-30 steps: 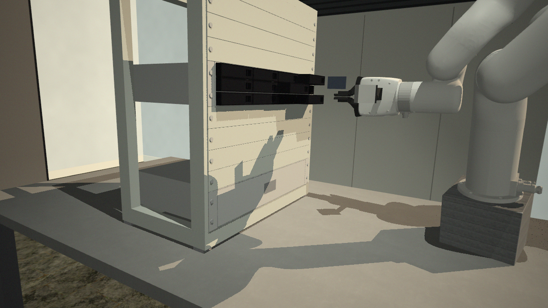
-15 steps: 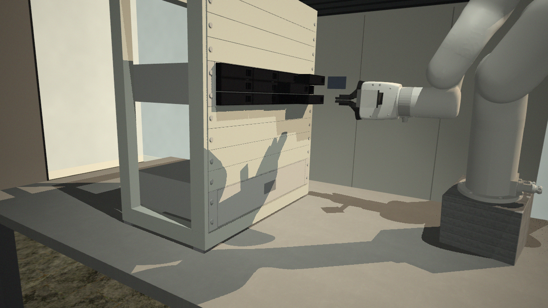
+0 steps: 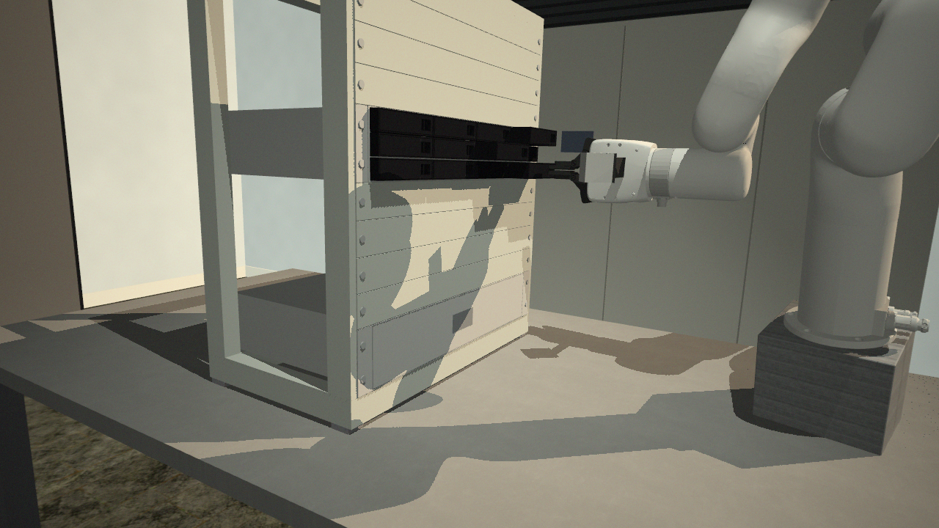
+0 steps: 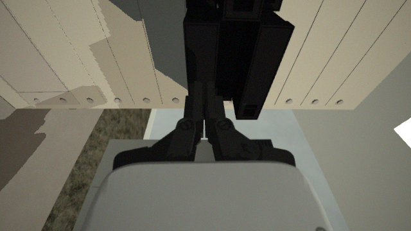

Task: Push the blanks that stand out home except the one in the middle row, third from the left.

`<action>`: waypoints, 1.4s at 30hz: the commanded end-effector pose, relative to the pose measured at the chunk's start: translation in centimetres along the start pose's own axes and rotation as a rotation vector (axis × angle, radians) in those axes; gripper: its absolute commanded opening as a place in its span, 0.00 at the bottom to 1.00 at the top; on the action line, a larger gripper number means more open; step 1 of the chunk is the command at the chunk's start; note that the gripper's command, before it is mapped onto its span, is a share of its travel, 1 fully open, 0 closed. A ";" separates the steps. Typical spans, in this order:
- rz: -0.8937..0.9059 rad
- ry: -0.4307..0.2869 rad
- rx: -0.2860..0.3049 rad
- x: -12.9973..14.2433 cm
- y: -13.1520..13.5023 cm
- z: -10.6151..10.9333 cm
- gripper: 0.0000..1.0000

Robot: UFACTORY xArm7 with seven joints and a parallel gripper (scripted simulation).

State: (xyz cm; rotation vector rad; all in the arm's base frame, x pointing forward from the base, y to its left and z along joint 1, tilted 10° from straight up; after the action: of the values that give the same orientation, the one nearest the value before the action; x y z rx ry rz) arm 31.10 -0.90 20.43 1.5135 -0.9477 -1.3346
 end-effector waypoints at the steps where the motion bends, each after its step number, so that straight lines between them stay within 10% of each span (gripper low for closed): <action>1: -0.001 -0.002 0.007 0.1 0.0 -0.6 0.00; 42: -0.001 -0.002 0.007 0.1 -0.2 -2.1 0.00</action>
State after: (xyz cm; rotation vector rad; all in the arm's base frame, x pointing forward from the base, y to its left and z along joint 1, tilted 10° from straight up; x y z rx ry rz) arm 32.94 -0.66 20.24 1.5159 -0.9511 -1.3364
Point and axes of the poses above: the point where the finger pads meet when closed, its own z axis back along the fingers, its own y axis across the jaws, x = y × z, the point moved 10 cm from there along z, back along the fingers, and after that the axes turned 9 degrees about -z, right-handed, at the moved point
